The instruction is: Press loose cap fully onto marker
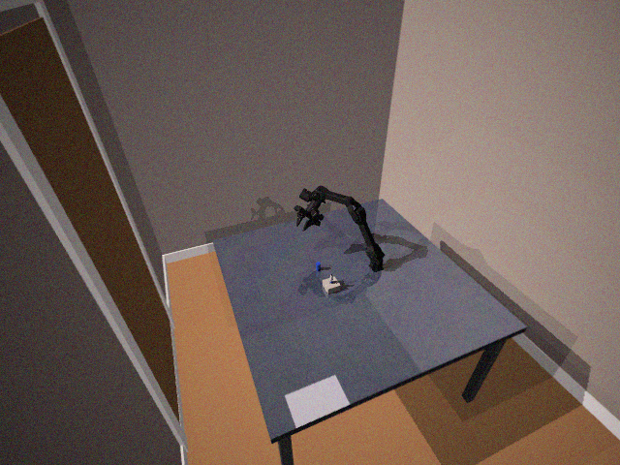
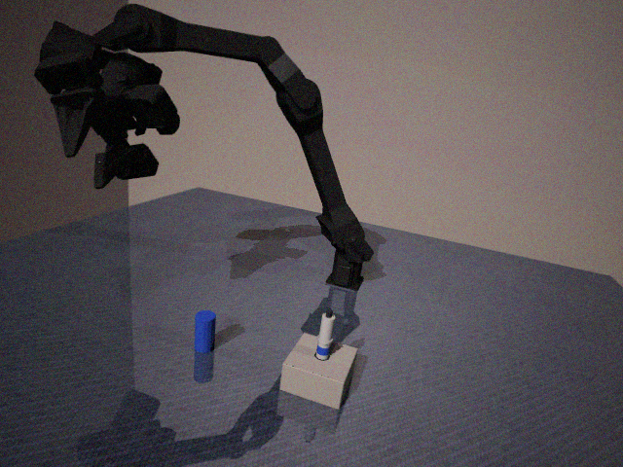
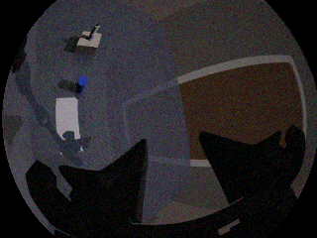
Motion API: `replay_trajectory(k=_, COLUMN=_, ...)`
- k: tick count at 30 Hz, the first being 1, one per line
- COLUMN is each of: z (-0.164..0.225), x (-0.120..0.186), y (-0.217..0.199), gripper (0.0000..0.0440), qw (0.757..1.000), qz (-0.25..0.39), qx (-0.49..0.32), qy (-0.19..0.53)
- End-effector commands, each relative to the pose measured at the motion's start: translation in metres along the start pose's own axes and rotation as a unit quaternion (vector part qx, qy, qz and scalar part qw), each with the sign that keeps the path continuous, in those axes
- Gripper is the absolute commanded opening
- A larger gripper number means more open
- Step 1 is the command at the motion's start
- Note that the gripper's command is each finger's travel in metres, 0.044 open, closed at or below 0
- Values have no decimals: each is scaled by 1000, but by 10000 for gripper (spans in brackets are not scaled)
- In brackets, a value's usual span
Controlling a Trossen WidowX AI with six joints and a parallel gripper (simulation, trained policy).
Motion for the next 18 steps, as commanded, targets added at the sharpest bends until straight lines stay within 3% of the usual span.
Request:
replay_trajectory(k=1, z=-4, x=-7, y=6, gripper=261, qw=1000, qz=-27, qx=-6, qy=-6)
replay_trajectory(k=18, z=-19, x=-26, y=22, gripper=276, qw=992, qz=-127, qx=-20, qy=-18)
Point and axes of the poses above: the point midway between the two fingers, 35 mm back from their tips, its own x axis back along the fingers, its own y axis across the jaws, z = x × y, the point moved 6 cm from there along x, back along the fingers, and after that the axes turned 8 degrees about x, right-handed, at the moved point
